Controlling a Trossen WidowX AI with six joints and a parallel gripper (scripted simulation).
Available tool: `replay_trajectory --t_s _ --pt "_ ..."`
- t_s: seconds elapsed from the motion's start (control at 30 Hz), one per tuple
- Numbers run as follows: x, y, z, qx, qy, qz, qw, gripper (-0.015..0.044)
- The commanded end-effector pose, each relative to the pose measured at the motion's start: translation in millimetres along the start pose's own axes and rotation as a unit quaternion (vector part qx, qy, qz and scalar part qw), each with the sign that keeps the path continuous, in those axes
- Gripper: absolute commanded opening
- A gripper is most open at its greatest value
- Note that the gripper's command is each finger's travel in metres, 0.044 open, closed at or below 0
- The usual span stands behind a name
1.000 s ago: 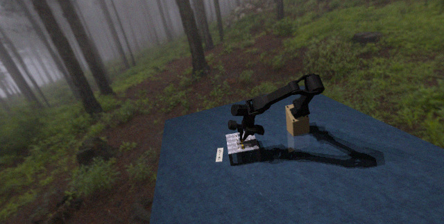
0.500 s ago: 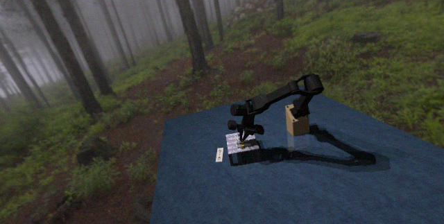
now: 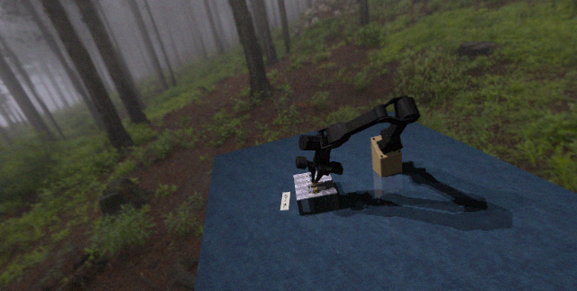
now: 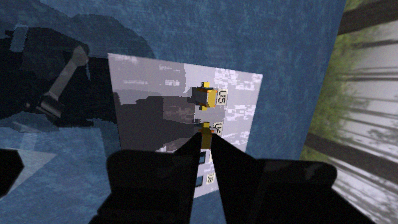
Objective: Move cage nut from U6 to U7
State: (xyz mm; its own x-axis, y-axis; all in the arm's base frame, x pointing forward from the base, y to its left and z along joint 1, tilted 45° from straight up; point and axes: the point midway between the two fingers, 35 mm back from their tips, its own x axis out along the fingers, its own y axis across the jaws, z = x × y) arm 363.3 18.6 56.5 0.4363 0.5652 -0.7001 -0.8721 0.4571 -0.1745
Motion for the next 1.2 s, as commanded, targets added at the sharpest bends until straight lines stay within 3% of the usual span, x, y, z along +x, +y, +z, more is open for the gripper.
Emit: replay_trajectory --t_s 0.0,1.17 --pt "-0.5 -0.8 0.7 -0.002 -0.001 0.002 1.0 0.0027" --pt "-1.8 -2.5 0.8 -0.003 -0.001 0.016 1.0 0.0027"
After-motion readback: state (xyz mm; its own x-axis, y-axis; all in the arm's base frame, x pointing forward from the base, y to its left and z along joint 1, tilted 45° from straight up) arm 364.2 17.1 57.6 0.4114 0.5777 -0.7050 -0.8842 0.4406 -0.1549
